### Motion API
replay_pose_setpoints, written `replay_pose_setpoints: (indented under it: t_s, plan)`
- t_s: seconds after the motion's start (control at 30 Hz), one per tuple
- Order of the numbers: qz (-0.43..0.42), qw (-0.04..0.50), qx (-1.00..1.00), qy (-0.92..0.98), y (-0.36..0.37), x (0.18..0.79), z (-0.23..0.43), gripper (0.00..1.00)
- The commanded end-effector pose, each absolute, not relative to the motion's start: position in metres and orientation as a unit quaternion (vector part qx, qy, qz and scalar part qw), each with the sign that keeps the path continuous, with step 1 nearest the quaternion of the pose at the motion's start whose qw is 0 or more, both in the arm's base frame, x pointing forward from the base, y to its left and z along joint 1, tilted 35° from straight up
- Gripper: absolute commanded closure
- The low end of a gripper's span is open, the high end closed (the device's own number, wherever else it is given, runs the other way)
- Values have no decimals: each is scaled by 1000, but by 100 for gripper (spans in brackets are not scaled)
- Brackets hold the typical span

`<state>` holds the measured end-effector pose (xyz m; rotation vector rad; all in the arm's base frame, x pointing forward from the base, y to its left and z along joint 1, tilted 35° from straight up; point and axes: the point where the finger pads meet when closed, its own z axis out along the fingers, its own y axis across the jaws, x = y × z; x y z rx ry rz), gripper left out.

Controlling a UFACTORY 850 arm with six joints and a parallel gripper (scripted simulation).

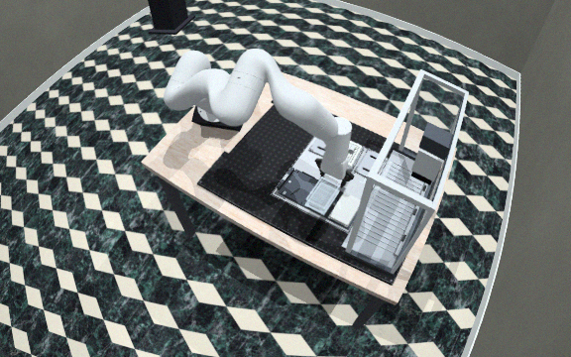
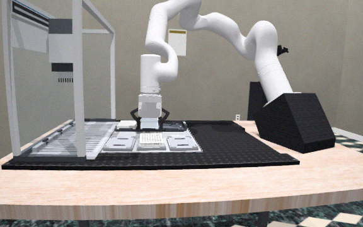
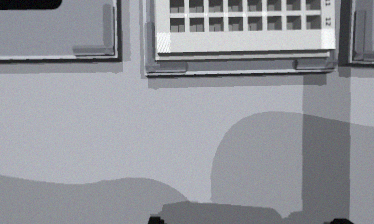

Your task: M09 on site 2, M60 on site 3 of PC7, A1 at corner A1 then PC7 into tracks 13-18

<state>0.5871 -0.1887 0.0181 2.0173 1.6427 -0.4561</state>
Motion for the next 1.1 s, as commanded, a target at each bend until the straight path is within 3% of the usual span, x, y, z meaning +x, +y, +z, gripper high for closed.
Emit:
replay_pose_setpoints:
  t_s: [0.0, 1.07]
  plan:
    - [-167, 248, 740, 603, -190, 588, 17, 0]
    - [-167, 248, 740, 603, -197, 587, 16, 0]
